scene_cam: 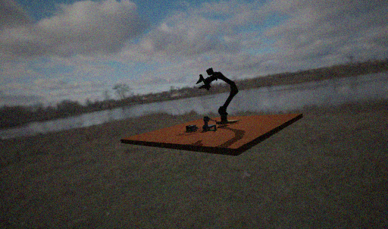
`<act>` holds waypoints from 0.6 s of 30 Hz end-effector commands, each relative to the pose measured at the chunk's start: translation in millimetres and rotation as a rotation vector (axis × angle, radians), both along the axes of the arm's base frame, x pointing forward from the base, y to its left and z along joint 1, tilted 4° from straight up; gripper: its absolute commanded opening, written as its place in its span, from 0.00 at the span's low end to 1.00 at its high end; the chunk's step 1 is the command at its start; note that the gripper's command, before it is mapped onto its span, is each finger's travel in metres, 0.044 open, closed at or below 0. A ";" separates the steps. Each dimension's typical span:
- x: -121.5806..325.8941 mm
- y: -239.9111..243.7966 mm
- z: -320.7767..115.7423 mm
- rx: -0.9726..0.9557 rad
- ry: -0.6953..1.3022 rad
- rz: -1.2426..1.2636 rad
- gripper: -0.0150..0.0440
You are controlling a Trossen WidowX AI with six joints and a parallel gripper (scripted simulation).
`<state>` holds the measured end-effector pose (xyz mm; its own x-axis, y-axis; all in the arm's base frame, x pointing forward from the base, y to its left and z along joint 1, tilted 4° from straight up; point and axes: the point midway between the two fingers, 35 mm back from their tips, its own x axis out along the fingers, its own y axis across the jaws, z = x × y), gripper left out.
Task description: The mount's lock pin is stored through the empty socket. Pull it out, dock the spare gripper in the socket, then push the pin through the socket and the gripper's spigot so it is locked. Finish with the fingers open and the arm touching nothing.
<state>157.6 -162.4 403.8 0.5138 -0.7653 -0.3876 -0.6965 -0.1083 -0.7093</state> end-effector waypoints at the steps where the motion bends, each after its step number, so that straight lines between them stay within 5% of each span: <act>1: 57.0 20.4 -40.4 0.205 0.081 0.143 0.76; 10: 130.5 101.8 -125.5 0.583 0.342 0.310 0.76; 18: 144.0 195.2 -196.9 0.831 0.671 0.307 0.76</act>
